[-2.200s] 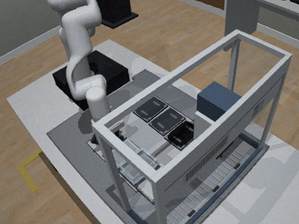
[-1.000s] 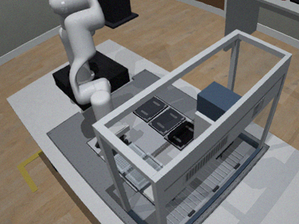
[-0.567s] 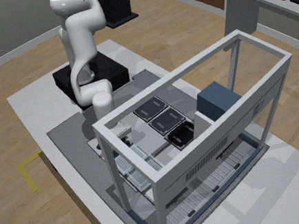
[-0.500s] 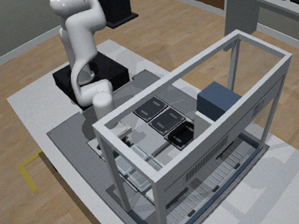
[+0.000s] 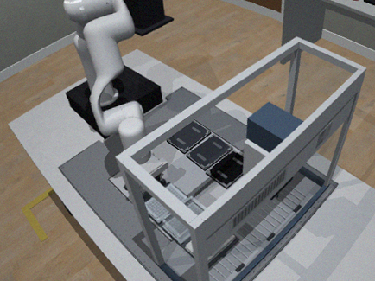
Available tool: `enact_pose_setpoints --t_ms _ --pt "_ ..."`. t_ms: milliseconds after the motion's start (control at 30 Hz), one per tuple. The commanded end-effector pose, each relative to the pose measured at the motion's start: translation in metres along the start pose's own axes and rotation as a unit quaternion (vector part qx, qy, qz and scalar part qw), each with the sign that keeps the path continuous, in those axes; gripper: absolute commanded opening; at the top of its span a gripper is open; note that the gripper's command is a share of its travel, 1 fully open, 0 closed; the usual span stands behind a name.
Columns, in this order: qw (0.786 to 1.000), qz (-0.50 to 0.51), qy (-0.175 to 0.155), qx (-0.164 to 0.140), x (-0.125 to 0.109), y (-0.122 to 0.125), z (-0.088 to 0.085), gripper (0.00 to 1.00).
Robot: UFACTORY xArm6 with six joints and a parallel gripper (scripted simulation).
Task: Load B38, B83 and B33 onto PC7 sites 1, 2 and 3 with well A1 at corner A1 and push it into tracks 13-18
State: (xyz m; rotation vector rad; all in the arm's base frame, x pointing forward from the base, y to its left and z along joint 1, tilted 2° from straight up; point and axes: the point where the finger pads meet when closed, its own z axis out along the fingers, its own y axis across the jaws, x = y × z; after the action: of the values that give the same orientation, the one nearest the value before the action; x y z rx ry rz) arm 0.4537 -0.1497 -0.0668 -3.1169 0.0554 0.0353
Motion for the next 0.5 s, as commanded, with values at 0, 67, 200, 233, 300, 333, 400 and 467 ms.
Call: enact_pose_setpoints --t_ms 0,67,200,233,300,333,400,467 --pt "1.0 0.0 0.003 -0.001 0.006 0.001 -0.002 0.82" --pt "1.0 0.0 0.003 -0.001 0.008 0.001 -0.002 0.82" --pt "1.0 0.0 0.003 -0.001 0.01 0.001 -0.002 0.82" --pt "1.0 0.0 0.003 -0.001 0.011 0.001 -0.002 0.82" --pt "1.0 0.0 0.003 -0.001 0.013 0.001 -0.002 0.82" --pt "1.0 0.0 0.003 -0.001 0.014 0.001 -0.002 0.82" --pt "1.0 0.0 0.003 -0.001 0.016 0.001 -0.002 0.82" --pt "1.0 0.0 0.003 -0.001 0.018 0.001 -0.002 0.82"
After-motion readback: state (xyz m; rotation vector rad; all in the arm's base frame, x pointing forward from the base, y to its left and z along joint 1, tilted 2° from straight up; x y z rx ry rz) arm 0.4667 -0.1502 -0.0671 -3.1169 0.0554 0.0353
